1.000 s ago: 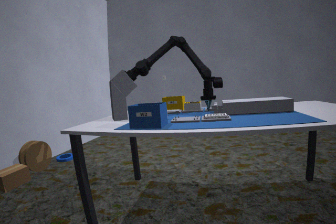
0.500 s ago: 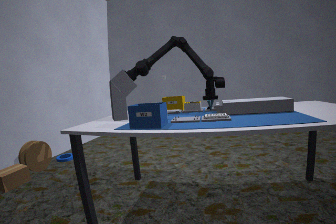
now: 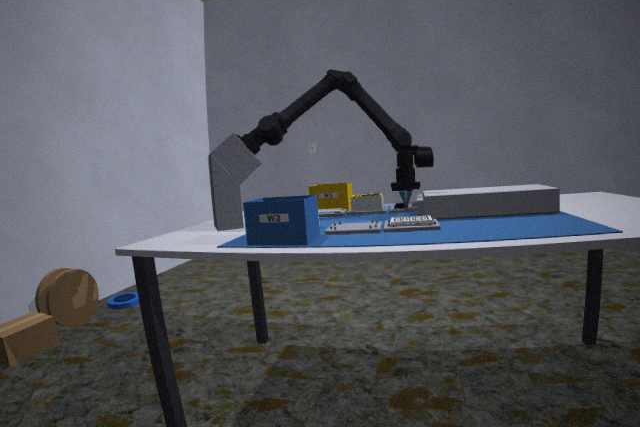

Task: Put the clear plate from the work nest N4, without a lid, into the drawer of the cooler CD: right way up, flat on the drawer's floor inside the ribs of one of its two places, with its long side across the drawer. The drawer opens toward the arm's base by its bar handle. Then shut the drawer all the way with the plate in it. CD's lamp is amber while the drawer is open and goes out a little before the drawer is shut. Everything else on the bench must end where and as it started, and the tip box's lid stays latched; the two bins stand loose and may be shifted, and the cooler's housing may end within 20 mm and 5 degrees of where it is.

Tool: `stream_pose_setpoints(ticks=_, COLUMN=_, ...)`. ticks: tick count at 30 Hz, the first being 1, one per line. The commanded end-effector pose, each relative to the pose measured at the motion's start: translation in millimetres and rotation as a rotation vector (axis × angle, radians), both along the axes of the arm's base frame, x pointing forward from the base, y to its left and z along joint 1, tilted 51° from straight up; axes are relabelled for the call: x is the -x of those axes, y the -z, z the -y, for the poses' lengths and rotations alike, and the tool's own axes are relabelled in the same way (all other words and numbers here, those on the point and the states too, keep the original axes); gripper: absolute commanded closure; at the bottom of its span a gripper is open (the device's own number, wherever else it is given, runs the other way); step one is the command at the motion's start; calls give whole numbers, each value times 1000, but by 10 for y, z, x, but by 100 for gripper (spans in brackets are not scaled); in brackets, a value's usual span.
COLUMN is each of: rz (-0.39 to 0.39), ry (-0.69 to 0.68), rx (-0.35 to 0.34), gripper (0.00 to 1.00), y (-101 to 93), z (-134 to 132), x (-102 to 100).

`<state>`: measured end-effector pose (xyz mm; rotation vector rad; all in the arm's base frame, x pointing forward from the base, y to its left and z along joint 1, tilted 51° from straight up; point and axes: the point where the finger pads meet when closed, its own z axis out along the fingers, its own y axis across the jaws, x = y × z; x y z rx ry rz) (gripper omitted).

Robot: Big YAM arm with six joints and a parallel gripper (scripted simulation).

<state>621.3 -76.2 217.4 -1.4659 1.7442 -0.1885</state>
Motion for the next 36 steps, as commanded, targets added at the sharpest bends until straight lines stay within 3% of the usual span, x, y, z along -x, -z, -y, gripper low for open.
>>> stream_pose_setpoints(ticks=1, rz=51, ry=30, rx=19, gripper=100, y=-269, z=274, x=-160)
stream_pose_setpoints(ticks=5, rz=87, ry=31, rx=29, gripper=100, y=-437, z=272, x=-154)
stream_pose_setpoints(ticks=8, rz=91, ry=31, rx=30, gripper=100, y=-454, z=272, x=-153)
stream_pose_setpoints(ticks=36, rz=91, ry=31, rx=30, gripper=100, y=-454, z=272, x=-152)
